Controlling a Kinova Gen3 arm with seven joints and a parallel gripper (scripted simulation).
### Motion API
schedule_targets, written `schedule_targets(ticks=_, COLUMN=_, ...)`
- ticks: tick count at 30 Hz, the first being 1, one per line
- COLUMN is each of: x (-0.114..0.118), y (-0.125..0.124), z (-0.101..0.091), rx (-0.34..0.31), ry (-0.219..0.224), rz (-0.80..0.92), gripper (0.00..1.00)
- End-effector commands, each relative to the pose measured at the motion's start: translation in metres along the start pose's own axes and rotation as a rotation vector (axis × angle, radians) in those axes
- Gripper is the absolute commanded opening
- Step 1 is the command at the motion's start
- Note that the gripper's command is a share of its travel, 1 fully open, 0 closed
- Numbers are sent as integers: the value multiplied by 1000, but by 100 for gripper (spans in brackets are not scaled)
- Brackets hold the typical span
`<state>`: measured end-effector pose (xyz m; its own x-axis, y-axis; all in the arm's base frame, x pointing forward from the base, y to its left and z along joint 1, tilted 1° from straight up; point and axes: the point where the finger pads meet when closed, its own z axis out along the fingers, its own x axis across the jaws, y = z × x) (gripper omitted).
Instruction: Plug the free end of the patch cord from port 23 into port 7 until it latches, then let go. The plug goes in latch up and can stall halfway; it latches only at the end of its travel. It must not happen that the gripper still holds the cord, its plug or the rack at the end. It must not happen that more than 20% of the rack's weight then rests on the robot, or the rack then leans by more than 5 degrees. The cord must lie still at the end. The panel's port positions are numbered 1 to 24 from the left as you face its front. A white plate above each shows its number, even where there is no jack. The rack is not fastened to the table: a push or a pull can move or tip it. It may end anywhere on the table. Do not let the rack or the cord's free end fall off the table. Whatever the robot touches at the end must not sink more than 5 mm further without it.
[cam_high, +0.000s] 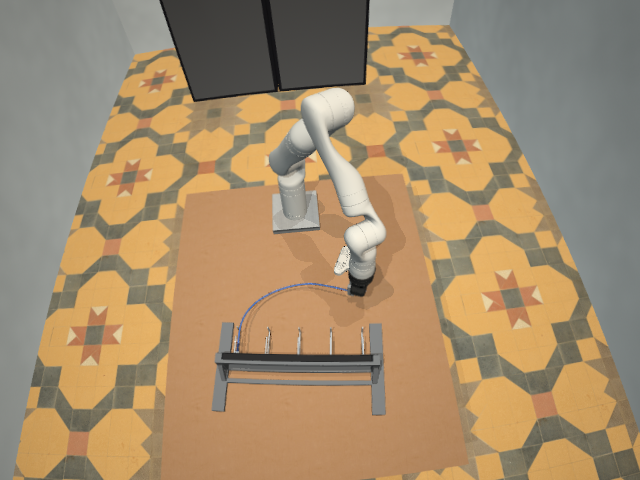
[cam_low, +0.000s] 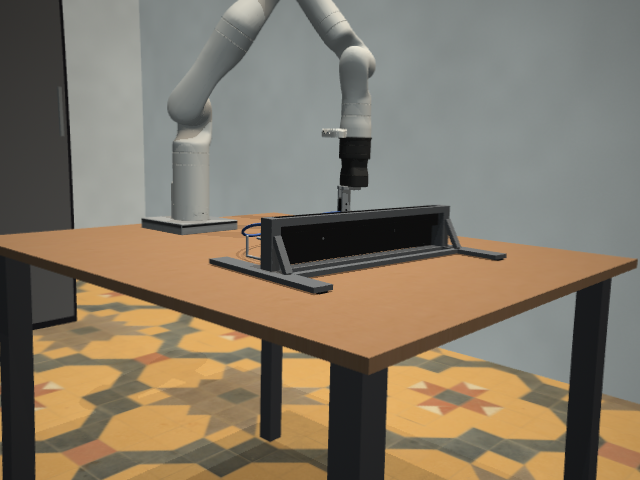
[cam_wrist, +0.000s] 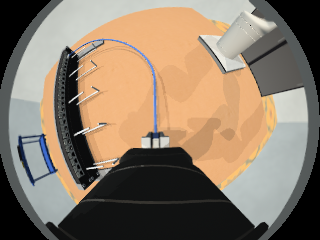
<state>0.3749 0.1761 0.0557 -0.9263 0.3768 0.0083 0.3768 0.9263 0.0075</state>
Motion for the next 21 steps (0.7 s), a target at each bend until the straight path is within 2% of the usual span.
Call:
schedule_targets(ticks=1, x=-2, y=-1, z=-1, rx=2, ry=4, rz=34, gripper=0)
schedule_targets(ticks=21, x=-18, y=-5, z=-5, rx=2, ry=4, rz=166, gripper=0)
